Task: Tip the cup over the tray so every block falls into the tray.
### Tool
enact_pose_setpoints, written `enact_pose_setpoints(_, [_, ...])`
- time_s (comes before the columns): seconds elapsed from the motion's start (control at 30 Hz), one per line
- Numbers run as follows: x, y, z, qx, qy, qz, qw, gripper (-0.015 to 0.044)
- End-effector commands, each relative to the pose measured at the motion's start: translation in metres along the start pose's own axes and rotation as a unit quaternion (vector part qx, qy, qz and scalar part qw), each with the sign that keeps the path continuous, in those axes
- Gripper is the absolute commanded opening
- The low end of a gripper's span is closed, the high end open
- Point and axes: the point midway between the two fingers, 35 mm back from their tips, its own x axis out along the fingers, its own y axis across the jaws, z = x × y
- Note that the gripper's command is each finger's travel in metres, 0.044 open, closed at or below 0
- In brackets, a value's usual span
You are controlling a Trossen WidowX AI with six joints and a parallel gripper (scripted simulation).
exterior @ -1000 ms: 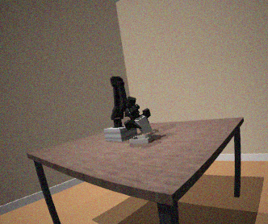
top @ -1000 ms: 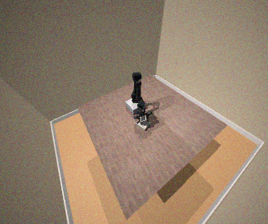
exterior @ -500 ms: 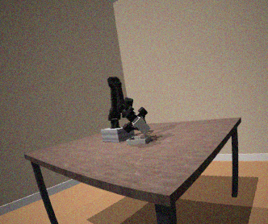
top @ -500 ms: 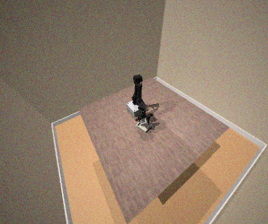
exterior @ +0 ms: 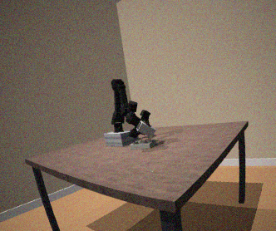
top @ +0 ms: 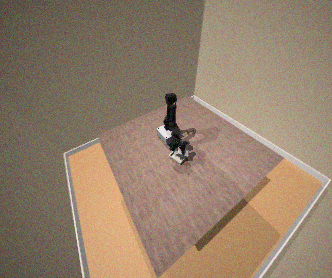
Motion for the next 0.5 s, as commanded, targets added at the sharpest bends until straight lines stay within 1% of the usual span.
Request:
enact_pose_setpoints(0.0, [0.0008,0.0007,0.0005,0.043,-0.002,0.002,0.999,0.0])
enact_pose_setpoints(0.47, [0.0029,-0.0006,-0.0004,0.195,-0.002,0.002,0.981,0.0])
